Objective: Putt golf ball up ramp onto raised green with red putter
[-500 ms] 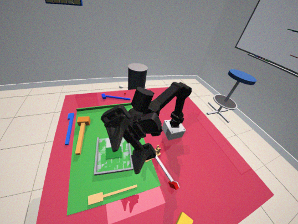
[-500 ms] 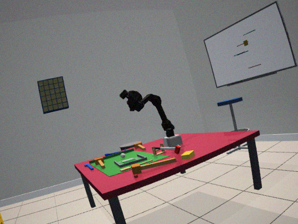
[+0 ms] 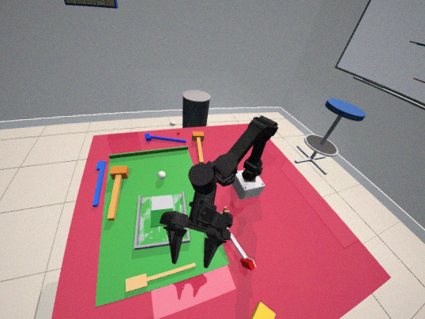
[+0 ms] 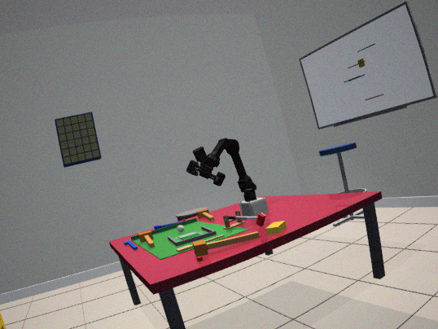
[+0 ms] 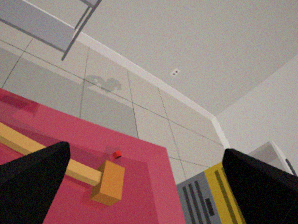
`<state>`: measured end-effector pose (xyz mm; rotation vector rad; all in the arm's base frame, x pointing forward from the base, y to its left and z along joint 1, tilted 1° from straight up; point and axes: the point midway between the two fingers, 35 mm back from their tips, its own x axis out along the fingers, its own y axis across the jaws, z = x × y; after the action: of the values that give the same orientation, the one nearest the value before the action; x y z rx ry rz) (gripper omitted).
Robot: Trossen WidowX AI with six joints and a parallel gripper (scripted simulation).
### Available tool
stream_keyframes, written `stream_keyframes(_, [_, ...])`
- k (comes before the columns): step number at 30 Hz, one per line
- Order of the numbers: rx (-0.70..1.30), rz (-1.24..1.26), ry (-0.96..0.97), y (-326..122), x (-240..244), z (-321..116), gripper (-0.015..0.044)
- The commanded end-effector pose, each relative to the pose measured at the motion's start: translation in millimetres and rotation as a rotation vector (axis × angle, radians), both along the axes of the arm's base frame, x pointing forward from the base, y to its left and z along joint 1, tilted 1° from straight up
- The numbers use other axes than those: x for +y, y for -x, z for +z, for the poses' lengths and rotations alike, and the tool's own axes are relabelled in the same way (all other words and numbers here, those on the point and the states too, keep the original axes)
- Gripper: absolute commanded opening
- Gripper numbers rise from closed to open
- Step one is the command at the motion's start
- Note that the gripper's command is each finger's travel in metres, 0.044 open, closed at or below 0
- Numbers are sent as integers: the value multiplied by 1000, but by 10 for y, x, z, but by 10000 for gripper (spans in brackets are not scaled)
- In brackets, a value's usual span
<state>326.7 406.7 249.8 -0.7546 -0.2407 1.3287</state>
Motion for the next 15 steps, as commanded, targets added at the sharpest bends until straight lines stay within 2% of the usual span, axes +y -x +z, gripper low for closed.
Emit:
stream_keyframes(1, [98,-11,186,246,-131,-527,440])
stream_keyframes(9, [286,18,638,962,-713,-1567,440])
stream_keyframes(15, [391,88,990,1571,-1384,-2065,440])
